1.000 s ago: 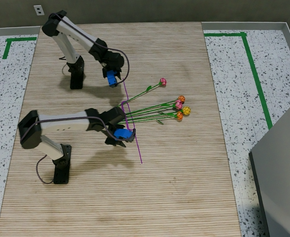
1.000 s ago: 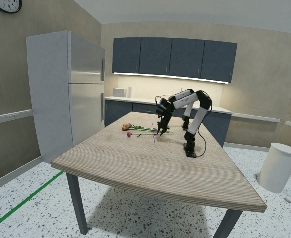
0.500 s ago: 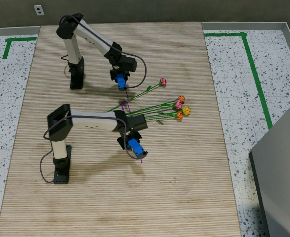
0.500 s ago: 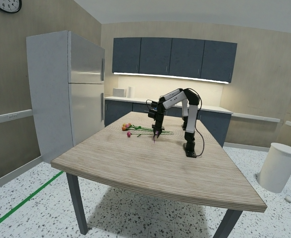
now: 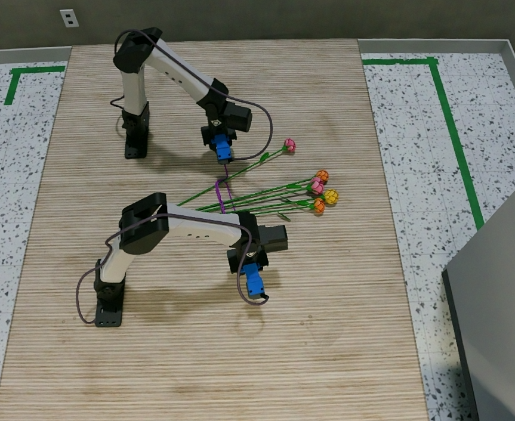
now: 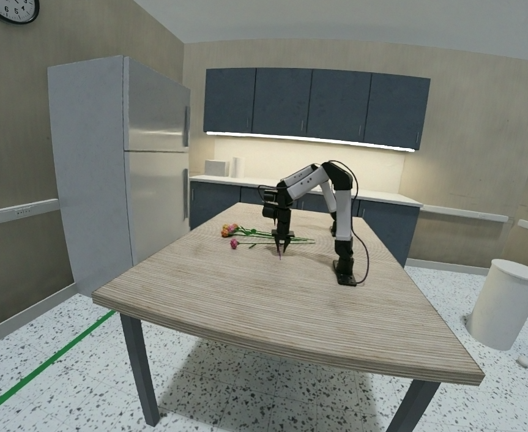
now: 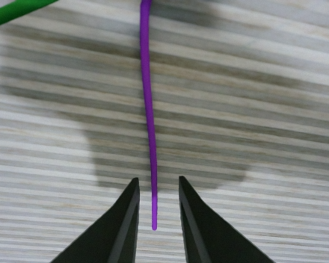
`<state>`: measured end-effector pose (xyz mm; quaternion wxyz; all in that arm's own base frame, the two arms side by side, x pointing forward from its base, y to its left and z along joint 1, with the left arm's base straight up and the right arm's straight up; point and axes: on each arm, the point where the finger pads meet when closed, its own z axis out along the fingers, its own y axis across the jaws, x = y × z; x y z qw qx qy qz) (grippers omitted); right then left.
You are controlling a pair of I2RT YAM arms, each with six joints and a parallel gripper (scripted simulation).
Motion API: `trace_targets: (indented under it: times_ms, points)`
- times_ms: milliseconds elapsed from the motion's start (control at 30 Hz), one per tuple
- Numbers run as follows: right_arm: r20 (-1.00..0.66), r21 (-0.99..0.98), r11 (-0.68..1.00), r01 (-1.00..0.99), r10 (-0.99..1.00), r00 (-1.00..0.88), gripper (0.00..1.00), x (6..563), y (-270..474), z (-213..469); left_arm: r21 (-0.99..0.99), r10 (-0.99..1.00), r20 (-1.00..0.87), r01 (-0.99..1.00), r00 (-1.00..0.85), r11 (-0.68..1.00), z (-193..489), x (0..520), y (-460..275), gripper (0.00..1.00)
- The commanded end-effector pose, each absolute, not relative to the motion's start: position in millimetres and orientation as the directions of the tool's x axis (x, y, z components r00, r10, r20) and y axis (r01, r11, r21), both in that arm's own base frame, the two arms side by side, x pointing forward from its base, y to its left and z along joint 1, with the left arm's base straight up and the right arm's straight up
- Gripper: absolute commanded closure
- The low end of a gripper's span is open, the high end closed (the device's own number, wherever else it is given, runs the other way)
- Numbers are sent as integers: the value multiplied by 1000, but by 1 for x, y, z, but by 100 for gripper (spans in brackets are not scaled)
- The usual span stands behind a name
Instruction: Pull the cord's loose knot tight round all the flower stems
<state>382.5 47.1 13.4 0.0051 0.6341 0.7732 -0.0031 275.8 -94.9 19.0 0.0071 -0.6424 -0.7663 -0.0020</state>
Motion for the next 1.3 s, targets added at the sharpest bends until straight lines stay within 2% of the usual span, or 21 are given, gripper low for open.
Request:
trace_targets:
  times_ms: [0,367,733,800,900,967,1033,1167,1267]
  points:
    - [0,-4,186,983,983,-186,73,382,51,17,14,985,-7,985,-170,170,29,284,-98,73]
    - [0,-15,183,983,983,-183,73,380,53,-6,-12,985,7,985,-172,172,4,278,-97,73]
    - [-1,13,187,982,982,-187,73,385,55,4,-2,985,1,985,-172,172,-2,283,-99,73]
    - [-1,11,189,982,982,-189,88,384,54,3,0,985,0,985,-172,172,-1,282,-99,73]
    - [-1,11,186,982,982,-186,97,384,53,3,2,985,-1,985,-172,172,0,280,-98,73]
    - [-1,11,187,982,982,-187,100,384,53,3,2,985,-1,985,-172,172,0,280,-98,88]
    - [-1,11,187,982,982,-187,100,384,53,3,2,985,-1,985,-172,172,0,280,-98,88]
    - [-1,14,188,982,982,-188,100,384,52,3,4,985,-1,985,-171,171,1,281,-97,100]
    - [-1,14,190,982,982,-190,100,384,52,3,4,985,-1,985,-171,171,1,280,-97,100]
